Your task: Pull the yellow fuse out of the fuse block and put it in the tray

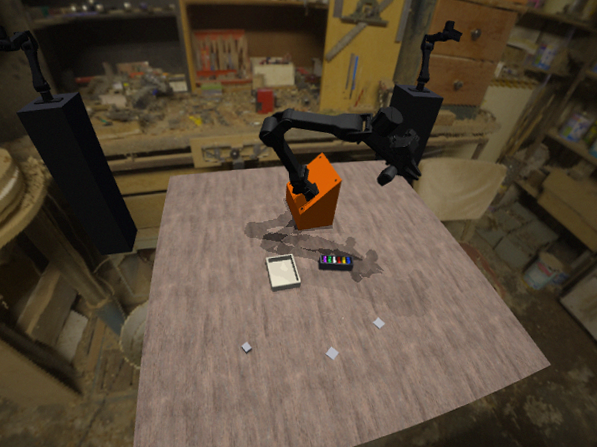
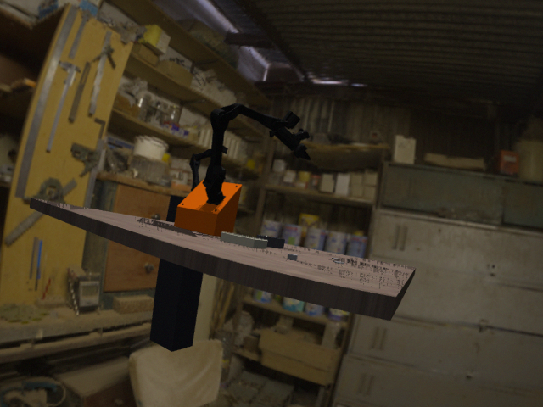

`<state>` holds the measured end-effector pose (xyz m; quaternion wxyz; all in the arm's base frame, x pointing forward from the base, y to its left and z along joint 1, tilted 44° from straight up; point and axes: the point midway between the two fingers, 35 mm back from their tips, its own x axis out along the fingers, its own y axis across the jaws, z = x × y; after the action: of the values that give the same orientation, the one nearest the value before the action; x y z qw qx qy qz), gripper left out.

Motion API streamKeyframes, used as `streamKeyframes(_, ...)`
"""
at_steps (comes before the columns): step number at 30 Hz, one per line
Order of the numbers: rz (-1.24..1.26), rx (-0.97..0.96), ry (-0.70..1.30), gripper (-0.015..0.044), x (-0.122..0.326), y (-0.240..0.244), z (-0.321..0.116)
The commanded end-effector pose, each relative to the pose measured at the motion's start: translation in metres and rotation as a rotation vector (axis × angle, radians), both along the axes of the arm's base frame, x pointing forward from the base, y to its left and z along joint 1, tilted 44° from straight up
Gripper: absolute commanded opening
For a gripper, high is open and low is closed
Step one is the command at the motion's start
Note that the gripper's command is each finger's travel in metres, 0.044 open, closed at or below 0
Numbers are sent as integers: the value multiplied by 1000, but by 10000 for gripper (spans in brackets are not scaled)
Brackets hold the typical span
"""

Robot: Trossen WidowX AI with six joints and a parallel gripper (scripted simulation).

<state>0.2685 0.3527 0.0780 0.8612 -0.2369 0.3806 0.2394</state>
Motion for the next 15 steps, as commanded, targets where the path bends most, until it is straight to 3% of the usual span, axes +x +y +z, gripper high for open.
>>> streamKeyframes(1,-195,-96,55,66,25,-52,-36)
streamKeyframes(8,-572,-256,140,66,51,-160,-84)
streamKeyframes(15,-932,-428,214,66,43,-267,-117)
